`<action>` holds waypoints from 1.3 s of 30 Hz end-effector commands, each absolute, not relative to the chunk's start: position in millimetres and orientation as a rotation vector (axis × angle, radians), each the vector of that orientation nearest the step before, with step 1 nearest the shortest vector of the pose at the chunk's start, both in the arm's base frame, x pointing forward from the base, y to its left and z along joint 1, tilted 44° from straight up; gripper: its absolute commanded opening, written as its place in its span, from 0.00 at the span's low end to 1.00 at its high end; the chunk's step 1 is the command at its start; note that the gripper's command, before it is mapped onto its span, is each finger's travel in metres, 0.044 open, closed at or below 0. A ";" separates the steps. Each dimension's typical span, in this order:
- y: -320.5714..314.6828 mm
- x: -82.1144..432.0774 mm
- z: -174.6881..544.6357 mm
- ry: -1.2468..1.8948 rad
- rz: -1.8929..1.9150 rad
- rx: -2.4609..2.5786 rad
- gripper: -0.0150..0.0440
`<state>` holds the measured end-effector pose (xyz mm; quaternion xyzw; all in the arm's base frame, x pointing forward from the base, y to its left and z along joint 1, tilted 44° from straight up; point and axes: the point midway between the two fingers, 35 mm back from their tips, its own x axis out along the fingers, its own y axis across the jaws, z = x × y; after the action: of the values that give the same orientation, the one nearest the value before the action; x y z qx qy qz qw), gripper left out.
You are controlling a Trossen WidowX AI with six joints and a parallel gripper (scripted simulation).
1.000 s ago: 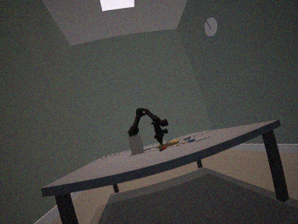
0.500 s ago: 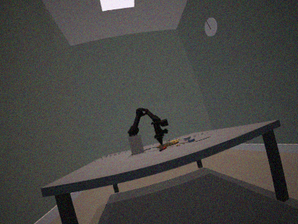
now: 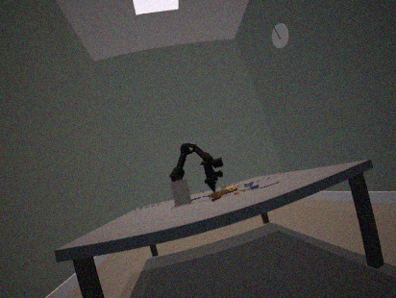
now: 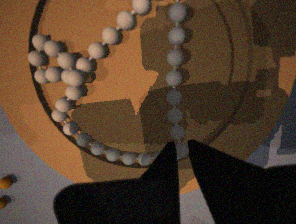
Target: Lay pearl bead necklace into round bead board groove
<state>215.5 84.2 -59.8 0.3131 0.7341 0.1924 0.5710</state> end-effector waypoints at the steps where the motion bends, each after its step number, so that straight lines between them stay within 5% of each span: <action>1: 80.4 211.4 -60.9 1.721 0.454 0.728 0.25; 16: 83.9 207.1 -68.0 1.721 0.454 0.728 0.25; 33: 81.5 208.3 -64.1 1.720 0.455 0.730 1.00; 39: 79.1 208.8 -61.5 1.721 0.454 0.728 1.00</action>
<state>208.1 79.9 -62.7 0.3141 0.7349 0.1915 0.5697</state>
